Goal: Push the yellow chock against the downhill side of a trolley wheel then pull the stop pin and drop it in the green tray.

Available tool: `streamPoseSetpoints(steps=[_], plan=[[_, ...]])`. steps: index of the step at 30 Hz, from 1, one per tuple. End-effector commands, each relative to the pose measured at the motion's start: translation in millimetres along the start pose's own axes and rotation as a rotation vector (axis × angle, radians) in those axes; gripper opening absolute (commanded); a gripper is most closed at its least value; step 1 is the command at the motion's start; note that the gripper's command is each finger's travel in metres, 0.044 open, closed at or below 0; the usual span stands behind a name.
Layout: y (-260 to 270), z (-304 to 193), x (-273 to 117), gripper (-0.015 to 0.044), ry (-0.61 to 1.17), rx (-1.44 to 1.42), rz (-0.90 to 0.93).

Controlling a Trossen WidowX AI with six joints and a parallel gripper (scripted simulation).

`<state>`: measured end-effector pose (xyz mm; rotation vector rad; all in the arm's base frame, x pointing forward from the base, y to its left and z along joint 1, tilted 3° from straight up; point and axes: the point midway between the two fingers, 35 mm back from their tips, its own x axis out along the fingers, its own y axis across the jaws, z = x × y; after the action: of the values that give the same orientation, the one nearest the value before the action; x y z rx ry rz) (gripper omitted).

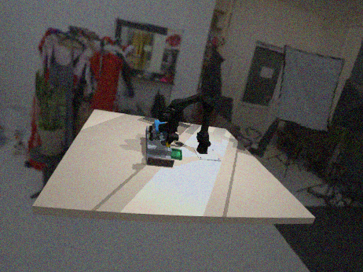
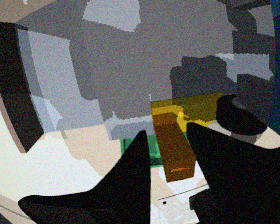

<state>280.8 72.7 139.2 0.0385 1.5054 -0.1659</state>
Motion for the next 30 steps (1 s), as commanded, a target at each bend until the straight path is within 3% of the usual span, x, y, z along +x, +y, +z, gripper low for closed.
streamPoseSetpoints(steps=[1, 21, 25, 29, 30], plan=[[-0.1, 0.1, -0.1, 0.019, 0.0, 0.002, -0.001], [0.8, -0.6, -58.6, 0.019, -0.004, 0.001, -0.007], [1.0, -1.6, -50.8, 0.0295, -0.002, -0.004, -0.004], [2.7, 5.3, -54.8, 0.019, -0.036, -0.092, 0.012], [3.6, 8.8, -56.9, 0.019, -0.054, -0.137, 0.019]])
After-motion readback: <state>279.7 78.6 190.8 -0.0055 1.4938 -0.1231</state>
